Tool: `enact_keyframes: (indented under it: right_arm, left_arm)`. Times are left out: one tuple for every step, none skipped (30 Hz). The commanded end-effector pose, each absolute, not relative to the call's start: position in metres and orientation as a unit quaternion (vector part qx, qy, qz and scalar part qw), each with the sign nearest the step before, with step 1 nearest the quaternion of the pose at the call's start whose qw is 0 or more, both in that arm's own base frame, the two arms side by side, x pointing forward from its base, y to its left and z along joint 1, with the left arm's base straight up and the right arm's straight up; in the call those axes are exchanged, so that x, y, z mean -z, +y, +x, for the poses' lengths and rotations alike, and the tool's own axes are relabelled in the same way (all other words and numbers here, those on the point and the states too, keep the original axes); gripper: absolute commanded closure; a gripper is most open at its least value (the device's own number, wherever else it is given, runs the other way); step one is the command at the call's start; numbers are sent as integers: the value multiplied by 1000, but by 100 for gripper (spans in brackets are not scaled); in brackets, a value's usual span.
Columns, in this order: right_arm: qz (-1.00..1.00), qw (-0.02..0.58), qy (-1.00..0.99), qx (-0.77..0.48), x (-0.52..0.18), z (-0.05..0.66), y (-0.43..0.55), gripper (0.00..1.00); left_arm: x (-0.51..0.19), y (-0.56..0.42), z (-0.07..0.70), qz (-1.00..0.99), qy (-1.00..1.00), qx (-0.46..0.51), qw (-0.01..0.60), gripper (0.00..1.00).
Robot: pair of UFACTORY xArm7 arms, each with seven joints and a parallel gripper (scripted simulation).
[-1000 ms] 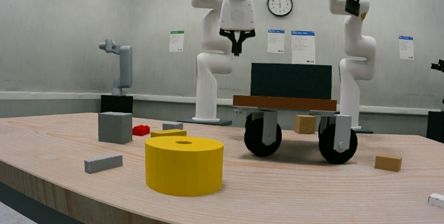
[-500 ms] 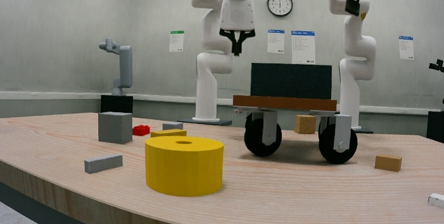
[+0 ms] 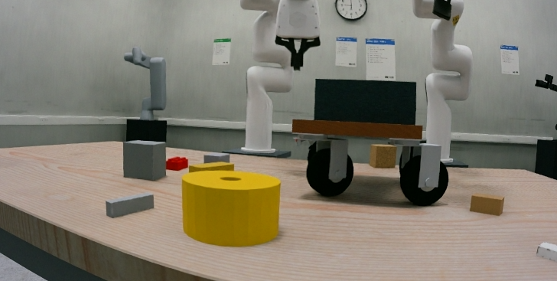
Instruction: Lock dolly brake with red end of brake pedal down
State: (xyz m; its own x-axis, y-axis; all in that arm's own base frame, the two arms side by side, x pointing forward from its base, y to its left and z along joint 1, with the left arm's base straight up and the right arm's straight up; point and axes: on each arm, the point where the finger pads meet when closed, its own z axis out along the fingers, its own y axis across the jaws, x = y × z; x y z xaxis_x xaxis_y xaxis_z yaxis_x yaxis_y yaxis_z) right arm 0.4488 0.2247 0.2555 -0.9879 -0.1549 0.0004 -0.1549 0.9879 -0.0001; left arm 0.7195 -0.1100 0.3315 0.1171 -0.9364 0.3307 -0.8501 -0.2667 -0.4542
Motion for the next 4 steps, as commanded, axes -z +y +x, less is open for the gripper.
enact_keyframes:
  right_arm:
    - [78,-1,-997,1,-257,449,225,100]
    - [78,-1,-997,1,-257,449,225,100]
    - [78,-1,-997,1,-257,449,225,100]
    - [78,-1,-997,1,-257,449,225,100]
  left_arm:
    - [-334,-110,720,-743,600,285,77,0]
    - [-334,-110,720,-743,600,285,77,0]
    - [-334,-110,720,-743,600,285,77,0]
    - [-334,-110,720,-743,600,285,77,0]
